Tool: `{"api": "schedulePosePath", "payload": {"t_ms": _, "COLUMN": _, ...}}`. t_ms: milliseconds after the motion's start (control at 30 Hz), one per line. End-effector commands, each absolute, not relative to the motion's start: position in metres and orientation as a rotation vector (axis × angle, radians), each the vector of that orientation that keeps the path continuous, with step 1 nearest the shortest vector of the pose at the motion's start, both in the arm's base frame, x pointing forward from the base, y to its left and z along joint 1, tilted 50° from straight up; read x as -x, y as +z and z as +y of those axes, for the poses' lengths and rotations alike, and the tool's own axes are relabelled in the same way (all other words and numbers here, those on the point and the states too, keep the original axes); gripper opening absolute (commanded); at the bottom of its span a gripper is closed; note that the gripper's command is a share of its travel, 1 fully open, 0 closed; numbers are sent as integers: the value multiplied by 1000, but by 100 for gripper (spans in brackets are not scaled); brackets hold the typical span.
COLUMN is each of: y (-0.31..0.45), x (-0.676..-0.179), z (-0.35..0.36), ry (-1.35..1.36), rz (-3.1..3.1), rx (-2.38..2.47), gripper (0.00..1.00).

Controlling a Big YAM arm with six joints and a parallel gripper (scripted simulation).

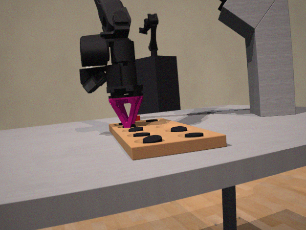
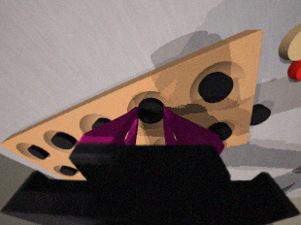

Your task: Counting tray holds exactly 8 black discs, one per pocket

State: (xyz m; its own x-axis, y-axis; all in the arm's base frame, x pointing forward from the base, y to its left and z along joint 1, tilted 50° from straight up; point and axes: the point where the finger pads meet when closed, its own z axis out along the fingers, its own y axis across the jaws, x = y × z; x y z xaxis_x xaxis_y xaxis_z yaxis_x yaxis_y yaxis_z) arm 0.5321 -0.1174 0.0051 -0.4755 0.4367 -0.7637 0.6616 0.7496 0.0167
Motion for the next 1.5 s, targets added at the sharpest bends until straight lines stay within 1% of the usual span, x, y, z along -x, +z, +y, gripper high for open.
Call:
{"api": "schedulePosePath", "payload": {"t_ms": 0, "y": 0, "x": -531, "z": -122, "ry": -367, "rz": 2151, "rx": -813, "gripper": 0}}
{"api": "schedulePosePath", "payload": {"t_ms": 333, "y": 1, "x": -533, "z": -124, "ry": -367, "rz": 2145, "rx": -816, "gripper": 0}}
{"api": "schedulePosePath", "payload": {"t_ms": 367, "y": 1, "x": -533, "z": -124, "ry": -367, "rz": 2146, "rx": -817, "gripper": 36}}
{"api": "schedulePosePath", "payload": {"t_ms": 1467, "y": 1, "x": -533, "z": -124, "ry": -367, "rz": 2148, "rx": -815, "gripper": 36}}
